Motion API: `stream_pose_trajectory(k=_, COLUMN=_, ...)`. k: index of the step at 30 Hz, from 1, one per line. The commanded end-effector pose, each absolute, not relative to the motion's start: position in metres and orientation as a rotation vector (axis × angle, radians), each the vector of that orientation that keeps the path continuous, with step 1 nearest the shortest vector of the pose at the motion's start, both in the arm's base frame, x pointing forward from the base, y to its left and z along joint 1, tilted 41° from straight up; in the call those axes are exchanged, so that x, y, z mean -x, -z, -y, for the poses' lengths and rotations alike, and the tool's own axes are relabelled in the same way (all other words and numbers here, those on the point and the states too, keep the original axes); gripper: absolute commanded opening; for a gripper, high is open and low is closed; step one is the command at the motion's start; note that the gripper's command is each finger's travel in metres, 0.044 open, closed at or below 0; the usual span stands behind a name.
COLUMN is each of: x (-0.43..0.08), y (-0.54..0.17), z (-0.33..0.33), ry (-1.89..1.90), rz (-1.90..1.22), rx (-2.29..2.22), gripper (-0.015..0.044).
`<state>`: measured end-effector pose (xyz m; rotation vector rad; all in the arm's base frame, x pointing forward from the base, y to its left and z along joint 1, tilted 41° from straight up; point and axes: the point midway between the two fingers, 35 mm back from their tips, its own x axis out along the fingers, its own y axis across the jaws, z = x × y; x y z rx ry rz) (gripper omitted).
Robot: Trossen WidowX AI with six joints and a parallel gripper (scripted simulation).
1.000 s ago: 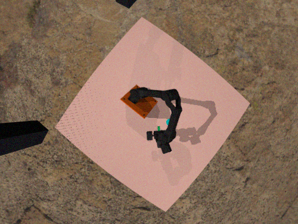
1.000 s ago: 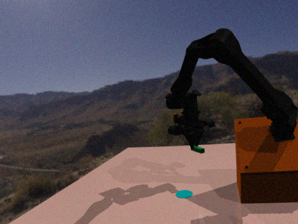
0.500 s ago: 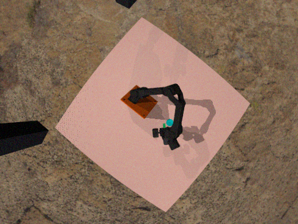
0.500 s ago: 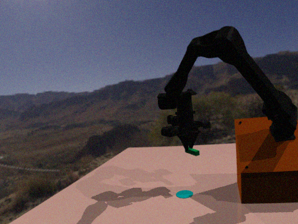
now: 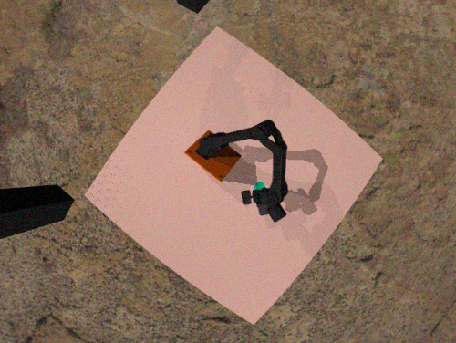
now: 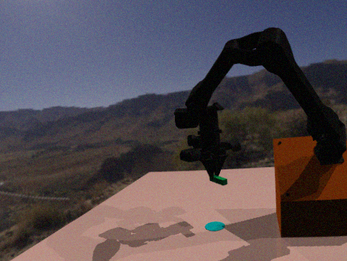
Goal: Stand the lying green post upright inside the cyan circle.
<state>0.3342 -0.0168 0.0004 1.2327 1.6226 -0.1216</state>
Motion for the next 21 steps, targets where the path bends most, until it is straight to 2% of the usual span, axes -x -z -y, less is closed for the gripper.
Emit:
stream_pose_trajectory(k=1, x=-0.337, y=-0.011, z=0.008, ry=0.108, rz=-1.618, rx=-1.234, gripper=0.0023)
stream_pose_trajectory(k=21, x=-0.336, y=-0.011, z=-0.007, ry=0.172, rz=-1.617, rx=-1.152, gripper=0.0023)
